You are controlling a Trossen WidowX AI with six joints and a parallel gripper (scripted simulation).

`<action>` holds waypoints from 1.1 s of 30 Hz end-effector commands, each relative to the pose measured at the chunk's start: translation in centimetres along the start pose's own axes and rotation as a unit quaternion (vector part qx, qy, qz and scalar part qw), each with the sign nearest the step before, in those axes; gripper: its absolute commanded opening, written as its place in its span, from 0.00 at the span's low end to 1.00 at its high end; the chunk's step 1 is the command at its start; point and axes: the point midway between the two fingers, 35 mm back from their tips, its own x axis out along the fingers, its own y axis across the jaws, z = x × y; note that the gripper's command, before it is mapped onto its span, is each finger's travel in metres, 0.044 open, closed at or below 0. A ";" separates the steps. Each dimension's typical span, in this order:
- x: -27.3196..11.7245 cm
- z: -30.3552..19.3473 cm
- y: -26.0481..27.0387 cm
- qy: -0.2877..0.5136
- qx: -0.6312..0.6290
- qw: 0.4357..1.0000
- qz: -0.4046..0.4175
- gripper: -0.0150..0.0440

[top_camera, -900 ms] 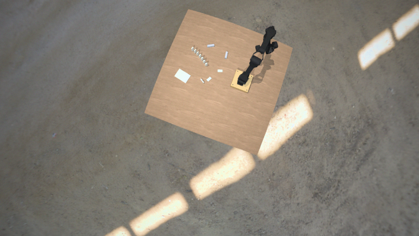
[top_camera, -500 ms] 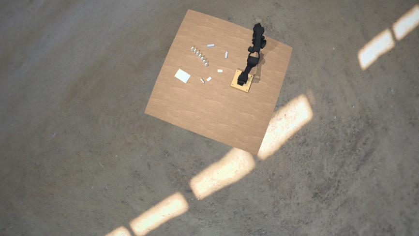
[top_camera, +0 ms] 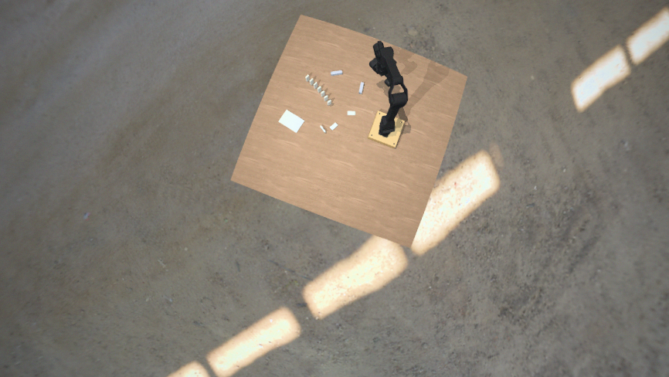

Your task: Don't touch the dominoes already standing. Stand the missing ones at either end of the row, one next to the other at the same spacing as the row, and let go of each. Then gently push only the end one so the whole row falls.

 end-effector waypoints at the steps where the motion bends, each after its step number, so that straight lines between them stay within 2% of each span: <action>1: 0.1 -6.9 2.2 0.010 -0.305 0.952 0.039 1.00; 6: 0.3 -11.8 2.8 0.009 -0.504 0.862 0.063 1.00; 11: 0.5 -16.7 2.6 0.004 -0.678 0.730 0.084 1.00; 16: 0.9 -21.4 1.5 -0.005 -0.819 0.564 0.104 1.00; 22: 1.4 -26.6 -0.9 -0.020 -0.936 0.328 0.122 1.00; 23: 1.5 -26.8 -1.1 -0.021 -0.941 0.315 0.123 1.00; 33: 1.5 -26.8 -1.4 -0.020 -0.941 0.314 0.123 1.00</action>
